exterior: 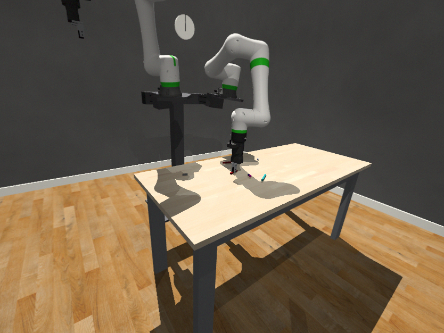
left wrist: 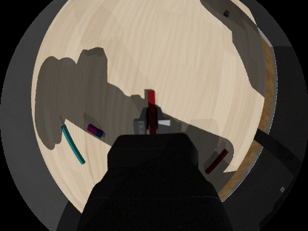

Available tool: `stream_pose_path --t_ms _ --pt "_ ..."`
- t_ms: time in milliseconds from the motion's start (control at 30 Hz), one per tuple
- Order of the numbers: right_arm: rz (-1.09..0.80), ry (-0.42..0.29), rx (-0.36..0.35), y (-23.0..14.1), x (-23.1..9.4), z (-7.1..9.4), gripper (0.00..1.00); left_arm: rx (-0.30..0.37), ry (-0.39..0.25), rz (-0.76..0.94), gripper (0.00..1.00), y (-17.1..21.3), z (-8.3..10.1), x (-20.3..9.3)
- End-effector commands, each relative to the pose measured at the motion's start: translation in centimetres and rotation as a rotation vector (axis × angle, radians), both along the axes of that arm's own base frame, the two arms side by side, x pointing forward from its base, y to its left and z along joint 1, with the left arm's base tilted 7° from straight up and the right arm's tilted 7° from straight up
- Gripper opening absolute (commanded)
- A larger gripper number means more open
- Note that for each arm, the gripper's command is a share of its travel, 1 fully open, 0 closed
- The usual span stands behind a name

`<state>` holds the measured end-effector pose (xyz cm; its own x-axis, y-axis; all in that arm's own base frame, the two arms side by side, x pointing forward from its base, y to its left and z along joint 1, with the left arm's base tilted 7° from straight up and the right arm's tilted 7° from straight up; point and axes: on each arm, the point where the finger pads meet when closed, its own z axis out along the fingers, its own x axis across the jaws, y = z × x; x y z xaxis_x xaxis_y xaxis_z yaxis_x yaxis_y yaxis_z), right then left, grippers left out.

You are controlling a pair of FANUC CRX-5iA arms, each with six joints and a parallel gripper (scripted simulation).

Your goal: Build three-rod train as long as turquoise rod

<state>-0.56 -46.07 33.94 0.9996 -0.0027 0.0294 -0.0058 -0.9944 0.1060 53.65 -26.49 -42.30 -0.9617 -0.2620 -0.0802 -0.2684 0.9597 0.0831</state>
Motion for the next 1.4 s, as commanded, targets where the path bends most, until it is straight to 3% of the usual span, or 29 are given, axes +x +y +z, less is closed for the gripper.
stream_pose_path --t_ms 0,800,967,1367 --pt "0.000 0.000 -0.002 0.0 0.0 0.1 1.00 -0.001 -0.002 0.000 0.24 -0.1 0.1 0.1" --pt "0.000 0.000 -0.002 0.0 0.0 0.1 1.00 -0.001 -0.002 0.000 0.24 -0.1 0.5 0.1" --pt "0.000 0.000 -0.002 0.0 0.0 0.1 1.00 -0.001 -0.002 0.000 0.24 -0.2 1.6 0.0" --pt "0.000 0.000 -0.002 0.0 0.0 0.1 1.00 -0.001 -0.002 0.000 0.24 -1.0 9.4 -0.4"
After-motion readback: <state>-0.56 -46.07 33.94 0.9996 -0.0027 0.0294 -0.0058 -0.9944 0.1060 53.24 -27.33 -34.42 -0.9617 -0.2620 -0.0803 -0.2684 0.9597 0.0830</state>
